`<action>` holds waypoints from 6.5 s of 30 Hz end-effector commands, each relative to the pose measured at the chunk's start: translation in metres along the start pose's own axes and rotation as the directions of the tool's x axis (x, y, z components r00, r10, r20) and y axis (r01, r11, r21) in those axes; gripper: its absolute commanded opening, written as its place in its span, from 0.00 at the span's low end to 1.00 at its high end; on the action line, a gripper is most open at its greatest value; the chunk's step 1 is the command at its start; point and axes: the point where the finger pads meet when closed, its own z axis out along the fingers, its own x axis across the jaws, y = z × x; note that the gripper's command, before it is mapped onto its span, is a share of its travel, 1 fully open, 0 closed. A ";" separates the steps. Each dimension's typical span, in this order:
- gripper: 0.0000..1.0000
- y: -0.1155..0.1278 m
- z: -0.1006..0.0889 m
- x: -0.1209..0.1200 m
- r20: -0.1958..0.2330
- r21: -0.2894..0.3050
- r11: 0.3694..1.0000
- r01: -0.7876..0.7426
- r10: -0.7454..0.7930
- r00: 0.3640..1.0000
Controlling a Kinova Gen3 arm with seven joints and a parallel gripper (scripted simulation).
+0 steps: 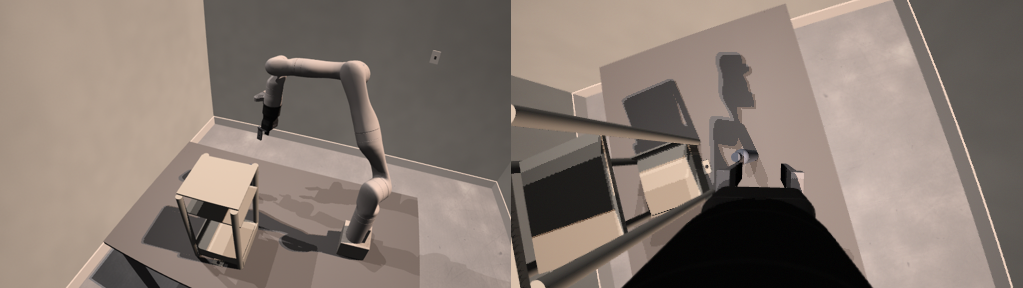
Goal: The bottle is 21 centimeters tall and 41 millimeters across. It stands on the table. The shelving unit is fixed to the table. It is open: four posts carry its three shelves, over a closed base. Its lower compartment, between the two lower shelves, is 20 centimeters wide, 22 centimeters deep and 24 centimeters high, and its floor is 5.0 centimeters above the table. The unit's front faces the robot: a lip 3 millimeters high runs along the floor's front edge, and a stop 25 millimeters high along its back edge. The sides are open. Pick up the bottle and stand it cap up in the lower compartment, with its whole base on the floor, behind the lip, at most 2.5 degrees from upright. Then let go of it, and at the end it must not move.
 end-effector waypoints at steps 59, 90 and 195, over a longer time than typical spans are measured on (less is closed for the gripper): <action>1.00 -0.010 0.009 -0.056 -0.069 -0.055 0.962 0.266 -0.269 0.961; 1.00 -0.012 0.011 -0.072 -0.086 -0.075 0.938 0.339 -0.345 0.935; 1.00 -0.010 0.060 -0.070 0.190 0.909 0.228 0.350 -0.972 0.140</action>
